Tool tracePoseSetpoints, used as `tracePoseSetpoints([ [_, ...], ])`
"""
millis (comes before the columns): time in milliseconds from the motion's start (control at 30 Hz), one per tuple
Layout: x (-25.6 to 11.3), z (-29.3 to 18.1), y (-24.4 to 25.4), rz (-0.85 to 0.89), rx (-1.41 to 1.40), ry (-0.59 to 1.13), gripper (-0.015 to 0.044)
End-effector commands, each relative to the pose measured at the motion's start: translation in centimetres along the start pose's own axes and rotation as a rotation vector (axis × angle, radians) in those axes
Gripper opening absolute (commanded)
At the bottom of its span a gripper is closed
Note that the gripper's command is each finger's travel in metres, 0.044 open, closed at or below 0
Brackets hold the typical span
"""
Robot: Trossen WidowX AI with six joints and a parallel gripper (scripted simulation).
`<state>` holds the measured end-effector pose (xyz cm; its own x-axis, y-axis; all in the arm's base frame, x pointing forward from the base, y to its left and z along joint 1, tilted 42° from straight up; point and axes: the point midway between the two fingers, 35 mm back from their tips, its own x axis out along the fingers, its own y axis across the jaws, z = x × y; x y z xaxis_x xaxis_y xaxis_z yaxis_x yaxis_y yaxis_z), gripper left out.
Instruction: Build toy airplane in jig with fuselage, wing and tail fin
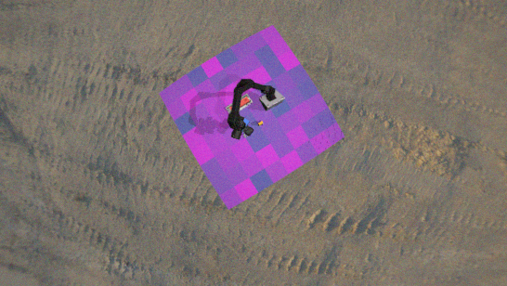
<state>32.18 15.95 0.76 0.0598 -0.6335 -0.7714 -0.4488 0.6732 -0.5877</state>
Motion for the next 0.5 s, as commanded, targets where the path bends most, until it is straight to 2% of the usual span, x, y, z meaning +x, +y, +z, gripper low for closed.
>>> tracePoseSetpoints([
  [0, 0.1, -0.4, -1.3, -0.002, -0.077, -0.006, 0.0000],
  [467, 0.7, -2.3, -5.5, -0.001, -0.336, -0.009, 0.0000],
])
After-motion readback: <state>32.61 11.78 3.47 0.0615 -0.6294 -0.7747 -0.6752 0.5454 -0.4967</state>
